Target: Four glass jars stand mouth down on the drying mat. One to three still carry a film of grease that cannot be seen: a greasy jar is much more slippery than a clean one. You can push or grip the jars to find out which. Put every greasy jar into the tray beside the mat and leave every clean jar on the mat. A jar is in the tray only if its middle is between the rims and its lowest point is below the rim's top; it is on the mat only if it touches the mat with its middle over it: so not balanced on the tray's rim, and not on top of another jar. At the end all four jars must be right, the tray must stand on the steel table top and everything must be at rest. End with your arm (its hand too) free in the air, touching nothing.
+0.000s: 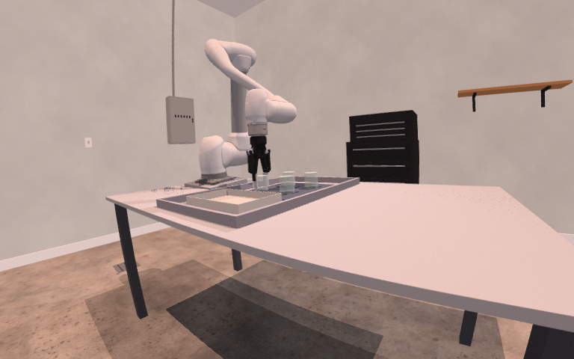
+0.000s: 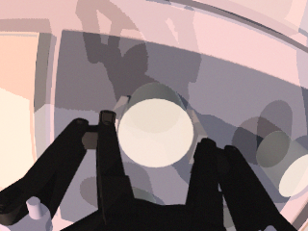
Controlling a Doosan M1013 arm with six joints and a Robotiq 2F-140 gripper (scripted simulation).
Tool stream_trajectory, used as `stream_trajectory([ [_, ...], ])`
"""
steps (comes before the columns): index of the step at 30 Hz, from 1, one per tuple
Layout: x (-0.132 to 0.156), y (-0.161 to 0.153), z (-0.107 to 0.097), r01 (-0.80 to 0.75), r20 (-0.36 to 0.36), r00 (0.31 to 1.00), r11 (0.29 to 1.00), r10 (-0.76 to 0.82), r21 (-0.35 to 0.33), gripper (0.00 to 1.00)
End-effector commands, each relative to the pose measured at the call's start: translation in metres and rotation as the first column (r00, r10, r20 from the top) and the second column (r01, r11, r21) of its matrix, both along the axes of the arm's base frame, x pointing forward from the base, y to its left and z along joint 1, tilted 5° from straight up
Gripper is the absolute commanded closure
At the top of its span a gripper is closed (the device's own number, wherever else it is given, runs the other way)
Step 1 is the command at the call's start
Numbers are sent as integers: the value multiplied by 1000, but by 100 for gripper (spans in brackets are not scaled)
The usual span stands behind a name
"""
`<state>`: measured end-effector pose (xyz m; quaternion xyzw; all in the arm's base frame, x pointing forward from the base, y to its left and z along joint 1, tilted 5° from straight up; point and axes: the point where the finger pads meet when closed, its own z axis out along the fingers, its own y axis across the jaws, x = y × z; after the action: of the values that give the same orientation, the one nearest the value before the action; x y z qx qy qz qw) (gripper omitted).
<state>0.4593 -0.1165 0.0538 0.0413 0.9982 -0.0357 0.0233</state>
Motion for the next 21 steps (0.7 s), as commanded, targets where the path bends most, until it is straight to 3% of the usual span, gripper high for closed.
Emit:
stream_trajectory([
  [1, -2, -1, -3, 2, 0, 1000, 1000, -2, -2, 64],
  [21, -2, -1, -3, 2, 0, 1000, 1000, -2, -2, 67],
])
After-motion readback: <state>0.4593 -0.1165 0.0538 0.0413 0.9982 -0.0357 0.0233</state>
